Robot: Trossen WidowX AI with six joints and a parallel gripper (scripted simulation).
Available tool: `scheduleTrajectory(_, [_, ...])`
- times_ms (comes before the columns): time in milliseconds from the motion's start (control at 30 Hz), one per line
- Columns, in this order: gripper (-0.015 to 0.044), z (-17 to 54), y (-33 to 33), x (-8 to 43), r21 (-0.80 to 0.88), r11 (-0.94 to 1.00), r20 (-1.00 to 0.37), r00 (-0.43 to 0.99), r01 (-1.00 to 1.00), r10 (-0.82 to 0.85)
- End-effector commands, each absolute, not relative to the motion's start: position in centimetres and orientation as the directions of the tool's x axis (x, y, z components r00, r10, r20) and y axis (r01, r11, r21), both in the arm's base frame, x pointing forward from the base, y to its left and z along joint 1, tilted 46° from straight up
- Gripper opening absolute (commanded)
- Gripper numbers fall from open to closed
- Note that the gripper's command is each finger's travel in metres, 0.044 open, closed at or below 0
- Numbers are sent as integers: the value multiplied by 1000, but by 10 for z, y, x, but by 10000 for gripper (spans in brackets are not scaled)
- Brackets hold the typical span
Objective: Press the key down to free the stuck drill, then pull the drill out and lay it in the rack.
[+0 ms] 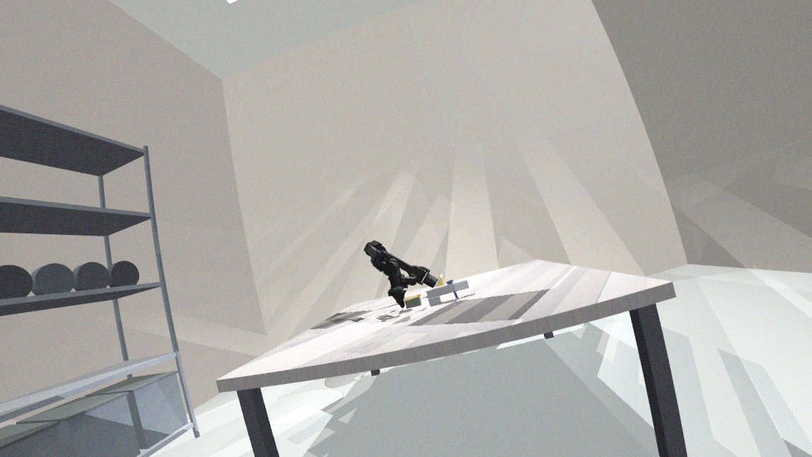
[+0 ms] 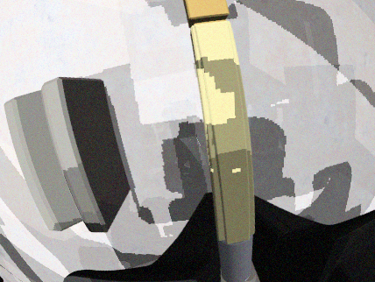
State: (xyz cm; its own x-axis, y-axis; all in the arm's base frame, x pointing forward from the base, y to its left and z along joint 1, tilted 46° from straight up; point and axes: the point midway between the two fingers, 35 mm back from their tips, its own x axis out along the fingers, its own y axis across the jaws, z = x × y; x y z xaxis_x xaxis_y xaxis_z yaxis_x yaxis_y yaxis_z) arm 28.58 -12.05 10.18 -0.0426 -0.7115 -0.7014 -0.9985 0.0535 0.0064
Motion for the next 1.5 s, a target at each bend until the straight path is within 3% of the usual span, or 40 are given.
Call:
scheduleTrajectory(0, [0, 104, -118, 286, -1, 52, -701, -36, -999, -712])
scheduleTrajectory(1467, [0, 111, -106, 284, -1, 52, -702, -36, -999, -711])
